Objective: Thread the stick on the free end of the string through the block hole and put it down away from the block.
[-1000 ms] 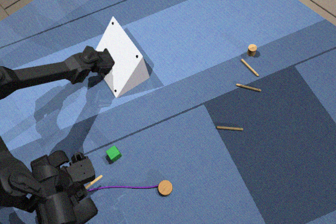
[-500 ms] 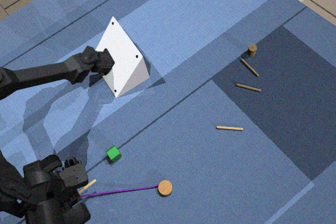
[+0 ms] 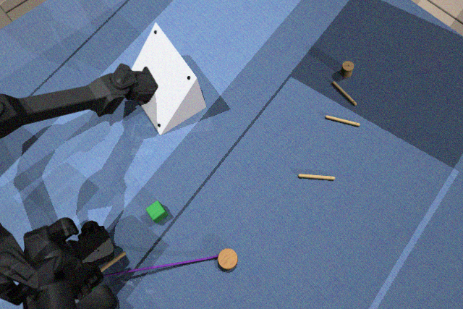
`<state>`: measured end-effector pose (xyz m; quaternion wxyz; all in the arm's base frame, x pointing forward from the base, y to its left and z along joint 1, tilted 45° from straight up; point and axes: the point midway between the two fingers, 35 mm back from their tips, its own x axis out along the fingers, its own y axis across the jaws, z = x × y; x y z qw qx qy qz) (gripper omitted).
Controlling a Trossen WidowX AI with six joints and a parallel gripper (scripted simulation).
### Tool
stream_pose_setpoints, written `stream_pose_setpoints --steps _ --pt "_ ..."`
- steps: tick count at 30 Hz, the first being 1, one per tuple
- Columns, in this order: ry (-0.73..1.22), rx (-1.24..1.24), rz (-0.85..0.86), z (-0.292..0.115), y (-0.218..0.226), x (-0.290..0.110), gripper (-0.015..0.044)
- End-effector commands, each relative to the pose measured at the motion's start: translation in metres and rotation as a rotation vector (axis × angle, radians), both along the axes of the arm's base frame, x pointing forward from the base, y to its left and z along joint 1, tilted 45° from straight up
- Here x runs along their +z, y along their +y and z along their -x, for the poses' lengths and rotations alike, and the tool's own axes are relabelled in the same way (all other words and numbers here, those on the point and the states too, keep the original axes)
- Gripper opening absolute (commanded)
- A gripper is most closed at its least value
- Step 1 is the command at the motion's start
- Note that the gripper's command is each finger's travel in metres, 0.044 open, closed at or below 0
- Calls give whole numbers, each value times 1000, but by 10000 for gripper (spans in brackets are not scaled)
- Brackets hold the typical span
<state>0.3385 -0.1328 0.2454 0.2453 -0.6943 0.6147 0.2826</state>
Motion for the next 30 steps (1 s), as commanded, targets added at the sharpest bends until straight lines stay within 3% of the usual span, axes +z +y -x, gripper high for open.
stream_pose_setpoints --steps 1,30 --pt "6 2 5 1 -2 0 0" --pt "7 2 4 22 -13 -24 0"
